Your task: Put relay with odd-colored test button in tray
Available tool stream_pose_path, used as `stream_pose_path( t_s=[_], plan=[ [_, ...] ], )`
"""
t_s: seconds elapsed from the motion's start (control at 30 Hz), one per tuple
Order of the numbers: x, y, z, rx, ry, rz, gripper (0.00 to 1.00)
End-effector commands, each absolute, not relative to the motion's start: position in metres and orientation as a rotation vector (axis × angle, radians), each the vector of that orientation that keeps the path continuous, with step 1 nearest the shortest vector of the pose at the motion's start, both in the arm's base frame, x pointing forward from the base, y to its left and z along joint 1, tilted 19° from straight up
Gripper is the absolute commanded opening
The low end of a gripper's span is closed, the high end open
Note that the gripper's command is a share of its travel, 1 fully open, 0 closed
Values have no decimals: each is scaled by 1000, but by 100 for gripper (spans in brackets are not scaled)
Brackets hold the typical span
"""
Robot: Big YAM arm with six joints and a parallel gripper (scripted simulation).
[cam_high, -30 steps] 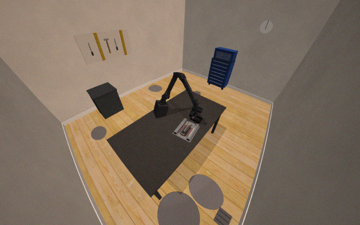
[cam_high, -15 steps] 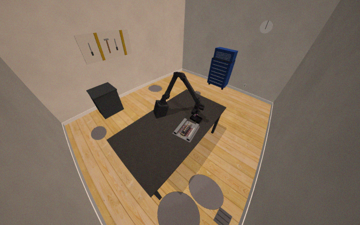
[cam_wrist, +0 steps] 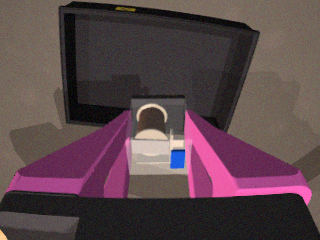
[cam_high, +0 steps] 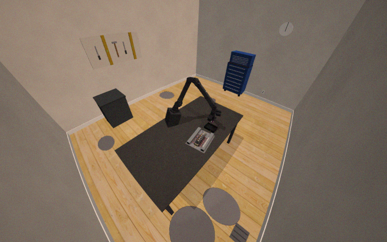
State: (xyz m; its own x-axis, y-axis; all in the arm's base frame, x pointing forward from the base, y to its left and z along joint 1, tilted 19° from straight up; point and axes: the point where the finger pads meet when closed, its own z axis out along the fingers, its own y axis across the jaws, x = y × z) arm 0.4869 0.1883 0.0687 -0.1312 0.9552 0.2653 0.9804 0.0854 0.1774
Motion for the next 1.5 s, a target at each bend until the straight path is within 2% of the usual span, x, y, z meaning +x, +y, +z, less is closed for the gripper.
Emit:
stream_pose_path(
  t_s=[0.0, 1.47],
  plan=[
    [503, 207, 95, -2021, -2265, -544, 0],
    [503, 217, 99, -2011, -2275, -554, 0]
  ],
)
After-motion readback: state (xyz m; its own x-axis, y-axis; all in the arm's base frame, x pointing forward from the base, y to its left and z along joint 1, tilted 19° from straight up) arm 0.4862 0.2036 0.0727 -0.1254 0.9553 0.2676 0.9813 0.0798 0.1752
